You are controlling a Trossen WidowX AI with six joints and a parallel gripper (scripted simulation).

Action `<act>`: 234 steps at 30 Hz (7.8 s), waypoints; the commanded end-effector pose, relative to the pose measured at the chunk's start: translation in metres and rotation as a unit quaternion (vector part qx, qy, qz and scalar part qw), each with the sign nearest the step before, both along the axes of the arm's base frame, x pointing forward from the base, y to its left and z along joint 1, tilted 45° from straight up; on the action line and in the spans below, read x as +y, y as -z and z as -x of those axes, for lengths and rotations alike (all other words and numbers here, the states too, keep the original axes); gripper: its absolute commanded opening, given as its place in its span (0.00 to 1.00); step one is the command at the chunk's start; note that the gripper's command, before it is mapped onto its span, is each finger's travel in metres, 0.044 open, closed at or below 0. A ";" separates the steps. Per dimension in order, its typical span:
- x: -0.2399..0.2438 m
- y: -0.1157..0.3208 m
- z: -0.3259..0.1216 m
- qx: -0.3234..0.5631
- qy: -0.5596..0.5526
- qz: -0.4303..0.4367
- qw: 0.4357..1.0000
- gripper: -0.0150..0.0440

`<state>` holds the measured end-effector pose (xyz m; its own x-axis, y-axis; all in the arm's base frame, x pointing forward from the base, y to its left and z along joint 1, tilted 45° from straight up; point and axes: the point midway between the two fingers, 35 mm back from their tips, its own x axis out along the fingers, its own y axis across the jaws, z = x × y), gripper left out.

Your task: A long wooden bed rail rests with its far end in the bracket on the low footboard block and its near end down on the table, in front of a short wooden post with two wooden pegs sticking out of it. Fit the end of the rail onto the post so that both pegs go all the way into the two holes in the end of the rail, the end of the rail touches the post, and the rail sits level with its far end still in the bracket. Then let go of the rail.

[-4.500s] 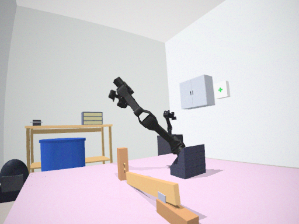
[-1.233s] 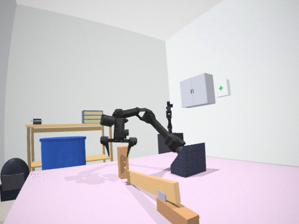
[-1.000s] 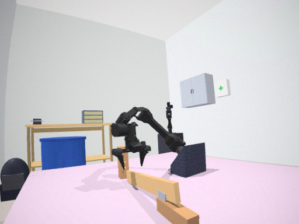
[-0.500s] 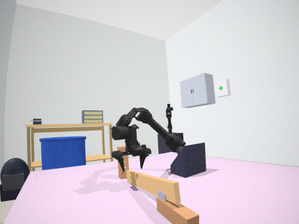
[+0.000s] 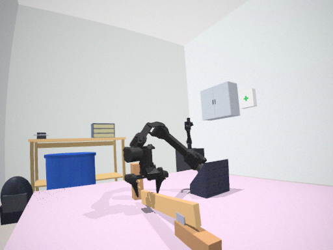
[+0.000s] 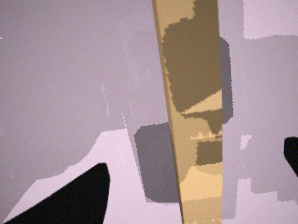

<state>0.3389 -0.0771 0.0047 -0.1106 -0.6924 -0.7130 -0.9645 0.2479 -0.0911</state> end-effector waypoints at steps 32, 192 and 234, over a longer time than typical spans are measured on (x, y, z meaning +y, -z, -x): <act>-0.023 0.023 0.005 0.002 -0.002 0.003 1.000 0.42; 0.005 -0.007 0.000 0.002 -0.002 0.003 1.000 0.25; -0.003 -0.017 0.003 0.002 -0.002 0.003 1.000 0.25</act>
<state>0.3357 -0.0803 0.0200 -0.1157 -0.6972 -0.7075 -0.9645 0.2492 -0.0878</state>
